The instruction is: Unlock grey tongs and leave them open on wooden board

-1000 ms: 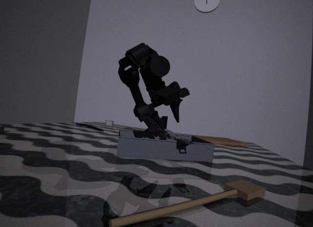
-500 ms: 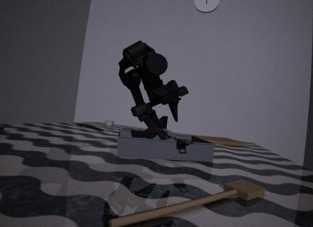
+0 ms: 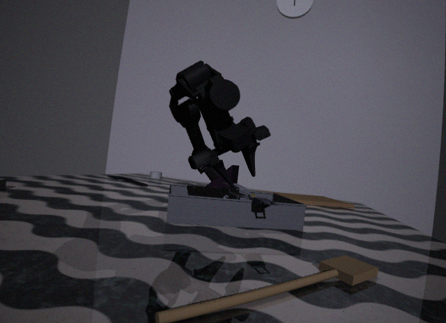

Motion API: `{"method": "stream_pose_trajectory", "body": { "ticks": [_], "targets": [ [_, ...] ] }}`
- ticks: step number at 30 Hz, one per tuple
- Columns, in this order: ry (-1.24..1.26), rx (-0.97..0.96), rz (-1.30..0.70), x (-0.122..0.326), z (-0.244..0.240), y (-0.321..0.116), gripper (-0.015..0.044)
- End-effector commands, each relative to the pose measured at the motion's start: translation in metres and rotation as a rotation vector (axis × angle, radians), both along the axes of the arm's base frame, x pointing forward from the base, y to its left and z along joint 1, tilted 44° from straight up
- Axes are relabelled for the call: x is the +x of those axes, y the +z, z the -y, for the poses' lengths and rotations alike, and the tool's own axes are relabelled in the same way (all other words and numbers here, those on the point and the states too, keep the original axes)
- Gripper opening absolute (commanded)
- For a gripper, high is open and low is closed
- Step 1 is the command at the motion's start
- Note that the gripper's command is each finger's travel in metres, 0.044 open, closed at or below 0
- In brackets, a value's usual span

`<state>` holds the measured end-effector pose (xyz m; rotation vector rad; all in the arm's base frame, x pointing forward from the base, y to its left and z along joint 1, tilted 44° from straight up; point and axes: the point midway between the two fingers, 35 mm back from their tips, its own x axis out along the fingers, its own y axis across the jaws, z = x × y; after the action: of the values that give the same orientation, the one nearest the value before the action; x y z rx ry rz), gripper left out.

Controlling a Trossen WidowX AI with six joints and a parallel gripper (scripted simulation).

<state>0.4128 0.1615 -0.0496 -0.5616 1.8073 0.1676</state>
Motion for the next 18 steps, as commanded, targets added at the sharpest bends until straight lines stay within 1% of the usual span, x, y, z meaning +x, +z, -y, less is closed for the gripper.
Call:
{"method": "stream_pose_trajectory", "body": {
  "ticks": [1, 18],
  "targets": [
    [0.001, -0.006, -0.014, -0.004, 0.004, -0.011, 0.0260],
    [0.001, -0.006, -0.014, -0.009, 0.011, -0.038, 0.0260]
  ]
}}
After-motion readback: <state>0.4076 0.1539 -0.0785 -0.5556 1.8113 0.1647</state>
